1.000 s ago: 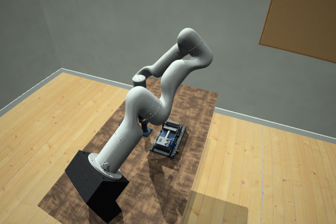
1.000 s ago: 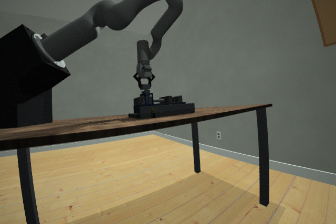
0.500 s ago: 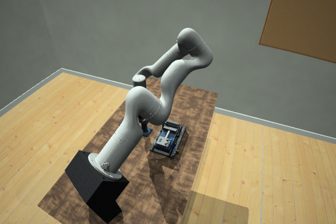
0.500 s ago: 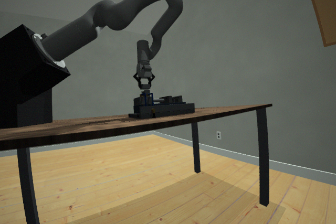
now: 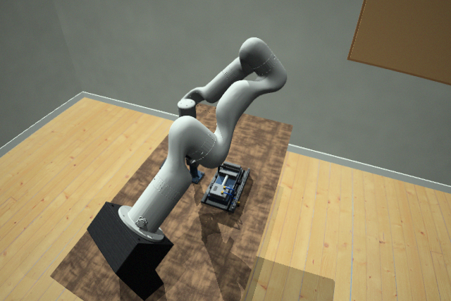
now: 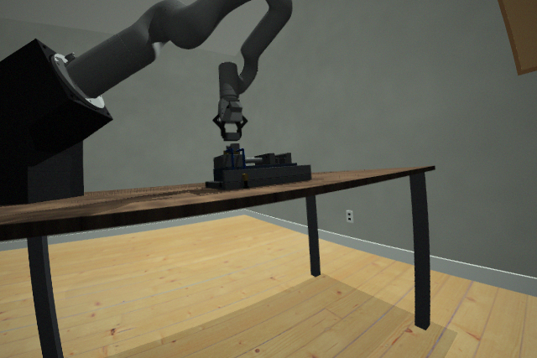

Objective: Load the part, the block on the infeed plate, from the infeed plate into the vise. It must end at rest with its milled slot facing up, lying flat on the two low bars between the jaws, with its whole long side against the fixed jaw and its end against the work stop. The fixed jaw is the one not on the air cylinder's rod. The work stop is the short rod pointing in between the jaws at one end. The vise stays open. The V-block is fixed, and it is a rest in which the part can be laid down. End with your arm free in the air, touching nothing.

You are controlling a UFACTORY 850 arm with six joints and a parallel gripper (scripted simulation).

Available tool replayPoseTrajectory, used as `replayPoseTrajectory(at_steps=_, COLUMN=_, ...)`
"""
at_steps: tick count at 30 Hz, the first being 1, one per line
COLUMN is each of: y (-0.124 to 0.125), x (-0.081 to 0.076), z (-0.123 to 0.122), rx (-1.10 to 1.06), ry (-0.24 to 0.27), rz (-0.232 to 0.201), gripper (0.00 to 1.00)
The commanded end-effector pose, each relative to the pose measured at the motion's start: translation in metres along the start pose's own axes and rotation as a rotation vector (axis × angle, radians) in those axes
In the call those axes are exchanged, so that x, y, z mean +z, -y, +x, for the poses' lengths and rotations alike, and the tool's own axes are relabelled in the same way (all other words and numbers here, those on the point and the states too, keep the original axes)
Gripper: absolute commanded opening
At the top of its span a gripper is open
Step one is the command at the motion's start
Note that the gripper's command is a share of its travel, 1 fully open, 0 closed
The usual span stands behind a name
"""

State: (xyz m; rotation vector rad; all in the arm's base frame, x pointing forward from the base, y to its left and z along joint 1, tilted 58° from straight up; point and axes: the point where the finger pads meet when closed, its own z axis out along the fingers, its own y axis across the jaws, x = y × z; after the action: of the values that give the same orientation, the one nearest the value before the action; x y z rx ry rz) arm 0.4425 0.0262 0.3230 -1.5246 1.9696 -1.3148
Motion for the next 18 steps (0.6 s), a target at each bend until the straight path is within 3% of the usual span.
replayPoseTrajectory(at_steps=1, y=0.000, x=-0.005, z=0.000, rx=0.000, ry=0.000, rz=0.001, gripper=0.00)
replayPoseTrajectory(at_steps=18, y=0.000, x=-0.027, z=0.000, rx=0.000, ry=0.000, rz=0.001, gripper=0.00)
